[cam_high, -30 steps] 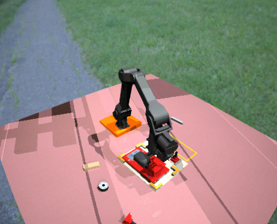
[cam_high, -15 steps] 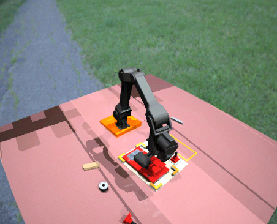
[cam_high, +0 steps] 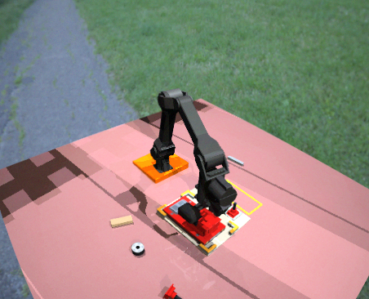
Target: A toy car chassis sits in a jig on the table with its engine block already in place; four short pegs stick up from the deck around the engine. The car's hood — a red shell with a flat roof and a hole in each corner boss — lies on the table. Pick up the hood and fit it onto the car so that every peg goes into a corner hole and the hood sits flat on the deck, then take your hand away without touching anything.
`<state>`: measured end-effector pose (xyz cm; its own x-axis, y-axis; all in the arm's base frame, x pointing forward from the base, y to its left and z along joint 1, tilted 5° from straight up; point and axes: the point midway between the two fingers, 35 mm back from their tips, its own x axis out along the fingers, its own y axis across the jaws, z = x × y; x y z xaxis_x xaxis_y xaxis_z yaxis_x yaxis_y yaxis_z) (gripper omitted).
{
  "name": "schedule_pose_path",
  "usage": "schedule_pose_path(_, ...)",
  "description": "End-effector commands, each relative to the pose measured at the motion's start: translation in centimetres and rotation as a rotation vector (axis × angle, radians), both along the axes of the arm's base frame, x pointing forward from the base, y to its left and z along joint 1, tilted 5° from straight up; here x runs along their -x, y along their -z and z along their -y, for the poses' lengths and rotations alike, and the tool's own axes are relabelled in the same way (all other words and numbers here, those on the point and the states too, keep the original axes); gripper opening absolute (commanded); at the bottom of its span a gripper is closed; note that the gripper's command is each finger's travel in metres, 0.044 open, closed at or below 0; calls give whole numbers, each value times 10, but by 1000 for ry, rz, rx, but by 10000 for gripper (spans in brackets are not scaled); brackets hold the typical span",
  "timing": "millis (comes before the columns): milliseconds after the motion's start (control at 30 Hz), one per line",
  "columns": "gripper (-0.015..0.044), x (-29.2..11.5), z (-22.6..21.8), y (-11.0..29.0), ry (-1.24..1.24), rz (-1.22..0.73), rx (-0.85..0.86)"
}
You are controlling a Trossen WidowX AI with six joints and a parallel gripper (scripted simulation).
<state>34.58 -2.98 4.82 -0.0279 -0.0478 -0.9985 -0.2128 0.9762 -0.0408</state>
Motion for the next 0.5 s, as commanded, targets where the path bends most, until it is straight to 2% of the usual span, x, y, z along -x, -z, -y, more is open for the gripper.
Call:
schedule_pose_path(0, 0, 1, 1, 6, -1, -3, 1)
schedule_pose_path(467, 0, 1, 1, 11, -1, -3, 1)
